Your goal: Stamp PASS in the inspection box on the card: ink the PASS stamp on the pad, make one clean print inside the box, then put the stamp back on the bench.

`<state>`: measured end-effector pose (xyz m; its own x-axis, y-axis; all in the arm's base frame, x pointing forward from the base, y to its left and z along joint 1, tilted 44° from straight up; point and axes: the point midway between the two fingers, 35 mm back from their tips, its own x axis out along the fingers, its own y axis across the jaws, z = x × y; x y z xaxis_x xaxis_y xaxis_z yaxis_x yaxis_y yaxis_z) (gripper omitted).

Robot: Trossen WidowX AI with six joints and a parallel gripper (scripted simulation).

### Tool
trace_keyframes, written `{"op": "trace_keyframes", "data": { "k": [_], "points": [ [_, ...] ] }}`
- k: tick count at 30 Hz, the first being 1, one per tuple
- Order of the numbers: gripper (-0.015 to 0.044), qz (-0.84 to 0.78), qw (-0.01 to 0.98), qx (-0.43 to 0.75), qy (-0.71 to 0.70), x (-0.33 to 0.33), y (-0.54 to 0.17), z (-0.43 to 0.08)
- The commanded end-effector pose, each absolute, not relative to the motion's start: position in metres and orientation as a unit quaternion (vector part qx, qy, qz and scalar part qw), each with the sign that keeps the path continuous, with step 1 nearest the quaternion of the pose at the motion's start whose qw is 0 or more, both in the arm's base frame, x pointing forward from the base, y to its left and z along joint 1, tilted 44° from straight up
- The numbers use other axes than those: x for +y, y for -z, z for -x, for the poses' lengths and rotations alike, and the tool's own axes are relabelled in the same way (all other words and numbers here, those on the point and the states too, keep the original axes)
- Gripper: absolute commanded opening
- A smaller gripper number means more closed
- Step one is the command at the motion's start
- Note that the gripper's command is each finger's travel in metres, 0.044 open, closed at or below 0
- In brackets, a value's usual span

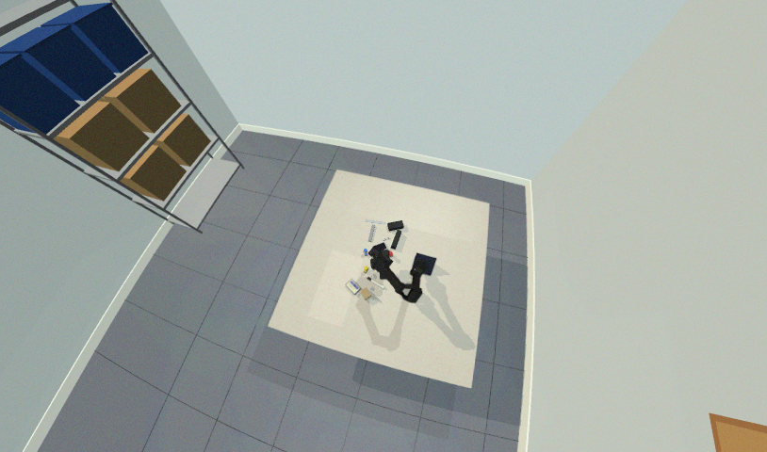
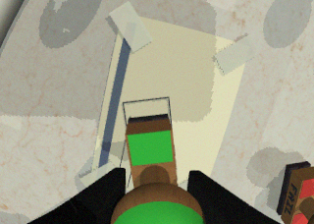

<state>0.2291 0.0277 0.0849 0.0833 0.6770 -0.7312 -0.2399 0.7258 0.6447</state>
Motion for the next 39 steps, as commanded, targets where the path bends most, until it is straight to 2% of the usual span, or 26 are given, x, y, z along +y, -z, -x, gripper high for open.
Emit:
{"op": "trace_keyframes", "data": {
  "k": [1, 28, 39],
  "points": [
    [0.0, -0.18, 0.713, 0.597, -0.322, 0.023, -0.089, -0.229],
    [0.0, -0.181, 0.712, 0.597, -0.322, -0.006, -0.119, -0.225],
    [0.0, -0.179, 0.713, 0.597, -0.32, -0.037, -0.105, -0.256]
  ]
}}
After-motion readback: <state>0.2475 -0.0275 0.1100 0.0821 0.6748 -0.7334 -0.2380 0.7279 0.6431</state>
